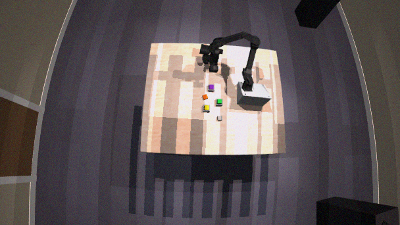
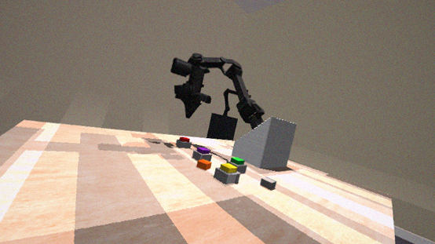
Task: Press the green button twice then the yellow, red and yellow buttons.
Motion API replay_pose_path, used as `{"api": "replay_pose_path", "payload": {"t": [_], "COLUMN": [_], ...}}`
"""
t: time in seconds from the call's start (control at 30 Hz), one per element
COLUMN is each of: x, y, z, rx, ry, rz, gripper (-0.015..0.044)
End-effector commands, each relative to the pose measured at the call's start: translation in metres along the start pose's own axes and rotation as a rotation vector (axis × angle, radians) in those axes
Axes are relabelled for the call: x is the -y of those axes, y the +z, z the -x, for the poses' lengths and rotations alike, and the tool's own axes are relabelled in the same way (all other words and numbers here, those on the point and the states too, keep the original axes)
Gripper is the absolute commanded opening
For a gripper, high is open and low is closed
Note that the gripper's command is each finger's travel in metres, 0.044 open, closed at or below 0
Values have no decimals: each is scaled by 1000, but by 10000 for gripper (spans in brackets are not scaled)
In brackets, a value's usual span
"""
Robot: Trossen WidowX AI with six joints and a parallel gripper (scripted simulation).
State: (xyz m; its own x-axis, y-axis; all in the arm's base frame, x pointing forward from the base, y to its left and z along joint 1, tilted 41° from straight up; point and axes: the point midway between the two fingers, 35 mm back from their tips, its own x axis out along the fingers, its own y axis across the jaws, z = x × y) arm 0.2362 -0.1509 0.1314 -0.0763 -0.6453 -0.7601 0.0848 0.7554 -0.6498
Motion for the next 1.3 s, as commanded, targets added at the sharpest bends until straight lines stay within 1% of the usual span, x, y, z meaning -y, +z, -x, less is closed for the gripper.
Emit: {"api": "replay_pose_path", "payload": {"t": [0.0, 0.1, 0.23, 0.37, 0.5, 0.77, 0.83, 0.9, 0.93, 1.27], "x": [-58, -107, -173, -237, -295, -301, -301, -301, -300, -300], "y": [32, 48, 56, 49, 31, 29, 30, 30, 29, 29], "z": [3, 5, 7, 5, -1, -2, -16, -50, -60, -69], "rx": [8, 7, 0, -6, -6, -5, -5, -4, -4, -4], "ry": [40, 54, 55, 36, 3, -1, -1, -2, -3, -4], "rz": [17, 19, 21, 18, 11, 10, 10, 10, 10, 9], "gripper": [20, 20, 20, 20, 20, 20, 20, 20, 20, 20]}}
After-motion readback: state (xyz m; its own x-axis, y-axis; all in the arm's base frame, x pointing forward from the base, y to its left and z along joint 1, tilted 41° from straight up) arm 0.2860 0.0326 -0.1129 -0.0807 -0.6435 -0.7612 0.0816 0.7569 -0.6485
